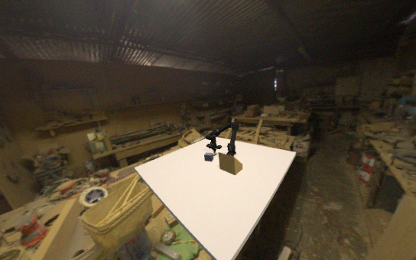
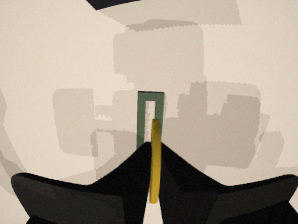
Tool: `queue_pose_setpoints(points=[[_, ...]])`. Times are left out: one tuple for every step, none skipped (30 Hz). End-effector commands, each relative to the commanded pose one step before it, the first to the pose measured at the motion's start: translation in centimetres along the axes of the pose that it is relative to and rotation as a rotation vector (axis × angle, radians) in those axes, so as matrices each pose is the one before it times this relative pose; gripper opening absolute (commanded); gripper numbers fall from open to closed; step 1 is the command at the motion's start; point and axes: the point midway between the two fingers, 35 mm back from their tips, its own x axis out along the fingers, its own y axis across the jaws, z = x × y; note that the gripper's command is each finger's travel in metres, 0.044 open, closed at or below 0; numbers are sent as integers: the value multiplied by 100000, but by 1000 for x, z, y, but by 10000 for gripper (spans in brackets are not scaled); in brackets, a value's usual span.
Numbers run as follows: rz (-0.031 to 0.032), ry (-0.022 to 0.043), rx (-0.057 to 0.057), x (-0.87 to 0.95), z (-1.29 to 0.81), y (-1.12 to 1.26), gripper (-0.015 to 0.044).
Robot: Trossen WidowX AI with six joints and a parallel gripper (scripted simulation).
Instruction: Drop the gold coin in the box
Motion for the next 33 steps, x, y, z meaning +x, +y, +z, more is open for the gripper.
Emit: queue_pose_setpoints(points=[[-105,69,515,-1004,-76,-155,0],[-6,-38,-2,-248,9,-20,0],[-5,-35,-2,-248,9,-17,0],[-3,-31,-2,-249,8,-15,0],[-2,-28,-3,-250,8,-12,0],[-1,-24,-3,-250,7,-10,0],[0,-21,-3,-251,7,-7,0],[1,-17,-3,-251,6,-5,0],[2,-14,-3,-252,6,-2,0],[3,-10,-3,-252,5,0,0],[4,-7,-3,-253,4,3,0],[5,-3,-3,-253,3,5,0],[6,0,-3,-254,3,8,0],[7,4,-3,-254,2,10,0],[8,8,-3,-254,1,13,0],[9,11,-3,-255,0,15,0],[10,15,-3,-255,0,18,0],[10,19,-2,-255,-1,20,0],[11,22,-2,-255,-2,22,0],[11,26,-2,-256,-3,25,0],[12,30,-2,-256,-4,27,0],[13,33,-2,-256,-5,30,0],[13,37,-2,-256,-6,32,0],[13,41,-2,-256,-7,35,0],[14,44,-1,-256,-8,37,0],[14,48,-1,-256,-9,40,0],[12,42,-1,-210,-8,34,0],[7,27,0,-126,-5,21,0],[2,9,0,-42,-2,7,0],[0,0,582,0,-2,-2,0],[-1,0,1745,-1,-5,-5,0],[-1,0,2908,-1,-8,-8,0],[-1,0,3491,-1,-10,-10,0]])
